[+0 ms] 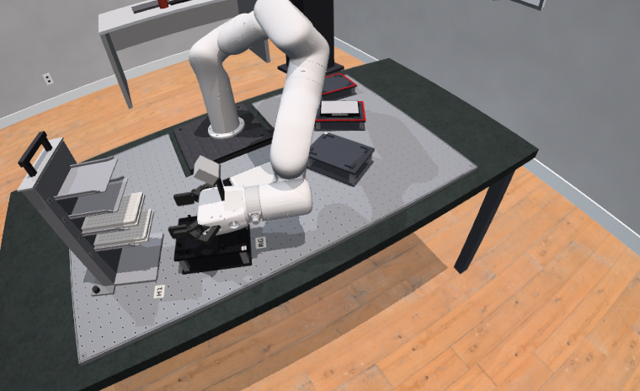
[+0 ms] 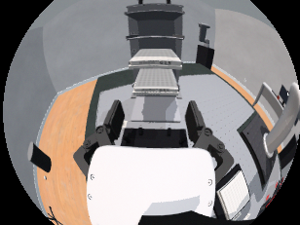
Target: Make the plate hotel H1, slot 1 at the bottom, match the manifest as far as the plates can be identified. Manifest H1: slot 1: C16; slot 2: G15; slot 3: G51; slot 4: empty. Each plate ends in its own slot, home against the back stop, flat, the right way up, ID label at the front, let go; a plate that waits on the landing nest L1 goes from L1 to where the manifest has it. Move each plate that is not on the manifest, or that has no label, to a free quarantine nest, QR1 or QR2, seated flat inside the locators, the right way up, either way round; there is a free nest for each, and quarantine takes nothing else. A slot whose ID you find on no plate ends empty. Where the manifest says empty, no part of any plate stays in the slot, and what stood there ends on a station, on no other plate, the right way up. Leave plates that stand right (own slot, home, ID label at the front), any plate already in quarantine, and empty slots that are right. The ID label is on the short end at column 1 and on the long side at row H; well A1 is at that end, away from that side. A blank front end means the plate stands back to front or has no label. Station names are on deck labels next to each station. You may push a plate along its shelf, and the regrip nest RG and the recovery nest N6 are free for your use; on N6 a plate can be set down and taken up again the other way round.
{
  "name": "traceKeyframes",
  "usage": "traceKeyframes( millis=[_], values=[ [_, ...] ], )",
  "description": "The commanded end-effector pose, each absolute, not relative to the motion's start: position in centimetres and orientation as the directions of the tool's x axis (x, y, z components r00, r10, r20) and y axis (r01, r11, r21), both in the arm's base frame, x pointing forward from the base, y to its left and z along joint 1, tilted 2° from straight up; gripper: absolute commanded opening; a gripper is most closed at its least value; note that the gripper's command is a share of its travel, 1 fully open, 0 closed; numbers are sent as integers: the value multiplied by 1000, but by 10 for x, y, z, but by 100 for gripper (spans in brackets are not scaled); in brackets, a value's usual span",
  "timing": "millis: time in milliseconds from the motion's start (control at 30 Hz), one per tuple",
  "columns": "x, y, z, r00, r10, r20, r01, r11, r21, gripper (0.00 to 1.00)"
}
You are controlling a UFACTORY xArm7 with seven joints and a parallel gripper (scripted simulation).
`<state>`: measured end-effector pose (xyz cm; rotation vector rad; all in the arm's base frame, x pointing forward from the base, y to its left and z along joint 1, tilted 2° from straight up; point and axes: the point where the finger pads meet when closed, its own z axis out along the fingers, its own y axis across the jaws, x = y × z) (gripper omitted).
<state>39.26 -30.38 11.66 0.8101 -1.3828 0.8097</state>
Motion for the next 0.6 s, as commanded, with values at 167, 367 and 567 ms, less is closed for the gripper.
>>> traceKeyframes(
  millis=[167, 367, 567],
  values=[
    [386, -317, 119, 23, 16, 1000, -864, 503, 11, 100],
    [381, -326, 119, 23, 16, 1000, -864, 503, 11, 100],
    [377, -332, 119, 23, 16, 1000, -864, 503, 11, 100]
  ],
)
